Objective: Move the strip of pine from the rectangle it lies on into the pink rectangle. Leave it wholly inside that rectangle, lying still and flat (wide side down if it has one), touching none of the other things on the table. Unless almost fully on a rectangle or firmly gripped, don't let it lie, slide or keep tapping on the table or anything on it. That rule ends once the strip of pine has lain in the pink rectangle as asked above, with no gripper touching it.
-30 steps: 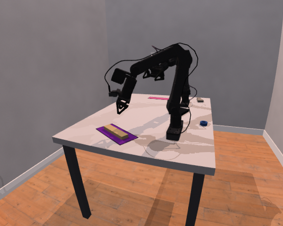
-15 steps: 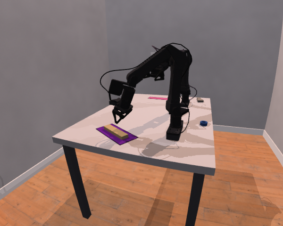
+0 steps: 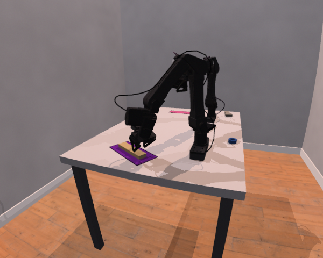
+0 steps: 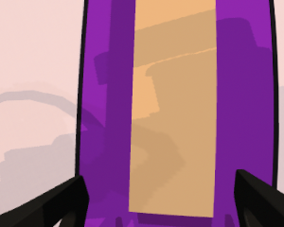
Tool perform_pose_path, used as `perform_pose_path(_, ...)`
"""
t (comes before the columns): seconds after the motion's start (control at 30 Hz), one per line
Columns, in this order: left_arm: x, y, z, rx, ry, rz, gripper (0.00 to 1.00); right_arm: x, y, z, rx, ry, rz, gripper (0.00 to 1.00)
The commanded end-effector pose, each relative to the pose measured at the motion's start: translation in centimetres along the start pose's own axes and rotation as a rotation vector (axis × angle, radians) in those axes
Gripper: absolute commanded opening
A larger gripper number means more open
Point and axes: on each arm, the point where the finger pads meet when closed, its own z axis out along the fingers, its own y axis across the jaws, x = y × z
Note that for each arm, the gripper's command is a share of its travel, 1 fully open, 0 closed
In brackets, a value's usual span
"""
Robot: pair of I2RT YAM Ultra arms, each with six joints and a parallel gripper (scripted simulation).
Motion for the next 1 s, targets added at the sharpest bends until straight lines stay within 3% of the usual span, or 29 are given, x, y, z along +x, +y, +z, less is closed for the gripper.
perform_pose_path(0.0,0.6,-0.6,0.7,0.053,-0.054,0.091,0.68,-1.8,-0.4,-1.0,0.016,-0.056,0.006,1.00)
perform_pose_path(0.5,1.0,-0.3,0.7,0.051,-0.043,0.072,0.68,-1.8,-0.4,-1.0,0.016,-0.056,0.006,1.00)
perform_pose_path(0.97,0.6,-1.0,2.8,0.052,-0.044,0.072,0.68,-1.8,-0.4,-1.0,0.016,-0.056,0.006,1.00)
